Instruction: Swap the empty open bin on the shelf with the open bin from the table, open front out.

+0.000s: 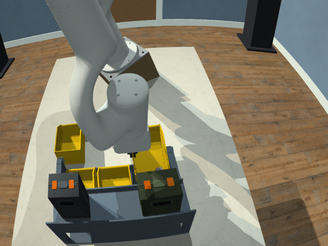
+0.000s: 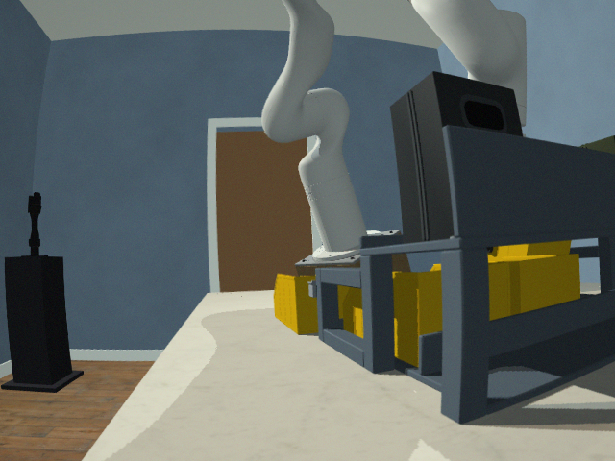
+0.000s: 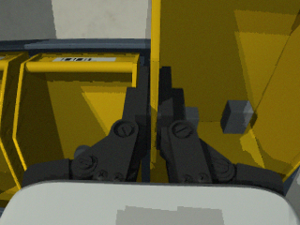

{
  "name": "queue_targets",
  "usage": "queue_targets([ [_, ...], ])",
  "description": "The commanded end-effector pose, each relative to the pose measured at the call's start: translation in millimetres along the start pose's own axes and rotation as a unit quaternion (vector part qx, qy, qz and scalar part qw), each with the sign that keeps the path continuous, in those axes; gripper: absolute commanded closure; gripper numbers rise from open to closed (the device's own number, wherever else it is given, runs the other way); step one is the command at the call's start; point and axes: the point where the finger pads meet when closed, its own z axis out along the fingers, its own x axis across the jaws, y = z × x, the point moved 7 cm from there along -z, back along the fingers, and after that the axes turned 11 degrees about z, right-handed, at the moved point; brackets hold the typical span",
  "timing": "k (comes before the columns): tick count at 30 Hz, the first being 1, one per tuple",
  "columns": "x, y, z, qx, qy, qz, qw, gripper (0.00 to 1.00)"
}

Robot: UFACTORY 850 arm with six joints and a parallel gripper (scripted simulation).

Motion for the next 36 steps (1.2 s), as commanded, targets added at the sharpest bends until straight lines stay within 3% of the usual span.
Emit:
queue_targets([
  [1,0,1,-1,-0.001,0.000,0.000,1.000,1.00],
  [36,1,5,15,-0.001,0.000,0.000,1.000,1.00],
])
